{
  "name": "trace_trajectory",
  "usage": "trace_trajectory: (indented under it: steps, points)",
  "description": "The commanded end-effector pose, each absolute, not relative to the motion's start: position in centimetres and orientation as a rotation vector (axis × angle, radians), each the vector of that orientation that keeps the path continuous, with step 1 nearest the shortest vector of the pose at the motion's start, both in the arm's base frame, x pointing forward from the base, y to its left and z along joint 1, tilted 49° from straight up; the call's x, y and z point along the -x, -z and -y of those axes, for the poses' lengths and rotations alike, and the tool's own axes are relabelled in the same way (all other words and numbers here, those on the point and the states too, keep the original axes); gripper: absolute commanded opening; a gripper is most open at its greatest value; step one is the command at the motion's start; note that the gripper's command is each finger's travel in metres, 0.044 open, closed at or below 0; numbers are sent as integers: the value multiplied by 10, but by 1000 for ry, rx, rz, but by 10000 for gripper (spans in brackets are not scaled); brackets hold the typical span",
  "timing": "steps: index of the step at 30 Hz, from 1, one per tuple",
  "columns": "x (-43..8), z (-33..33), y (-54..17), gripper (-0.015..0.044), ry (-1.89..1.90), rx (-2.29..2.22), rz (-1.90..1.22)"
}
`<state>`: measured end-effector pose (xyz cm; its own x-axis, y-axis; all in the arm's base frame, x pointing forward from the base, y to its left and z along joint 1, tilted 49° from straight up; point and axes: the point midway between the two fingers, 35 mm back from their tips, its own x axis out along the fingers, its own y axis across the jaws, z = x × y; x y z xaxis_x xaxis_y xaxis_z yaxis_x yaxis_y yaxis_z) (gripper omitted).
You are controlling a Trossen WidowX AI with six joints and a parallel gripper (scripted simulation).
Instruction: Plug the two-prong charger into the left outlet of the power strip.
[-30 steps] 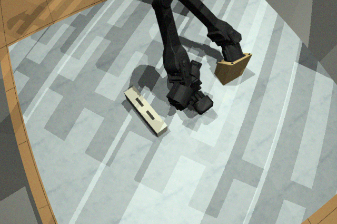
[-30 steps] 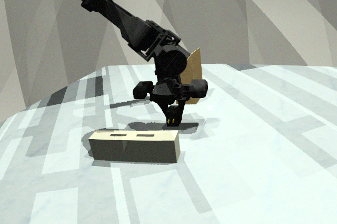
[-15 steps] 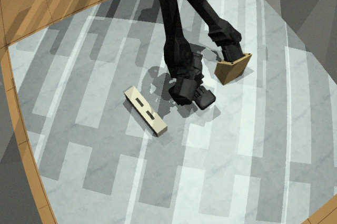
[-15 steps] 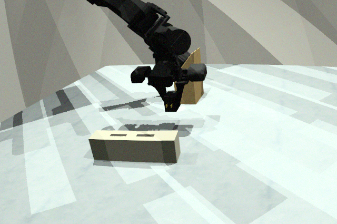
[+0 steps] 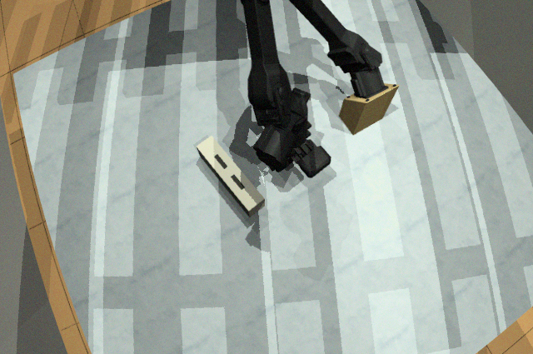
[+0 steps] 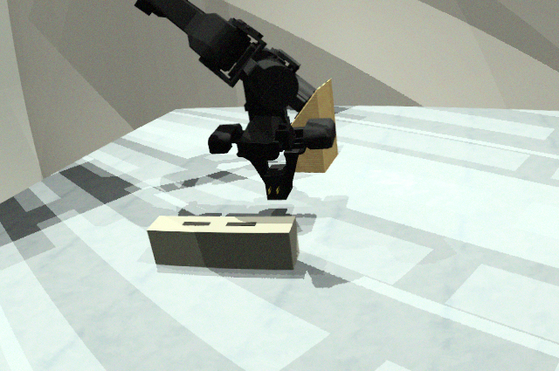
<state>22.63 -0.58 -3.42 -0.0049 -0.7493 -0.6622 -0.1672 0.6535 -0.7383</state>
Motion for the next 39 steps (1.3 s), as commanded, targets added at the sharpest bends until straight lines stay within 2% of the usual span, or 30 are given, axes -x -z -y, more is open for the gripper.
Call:
trace_trajectory:
  steps: [1,39]
  points:
    - [-234,10,35,0,539,797,-1532]
    - [-280,22,41,0,532,814,-1537]
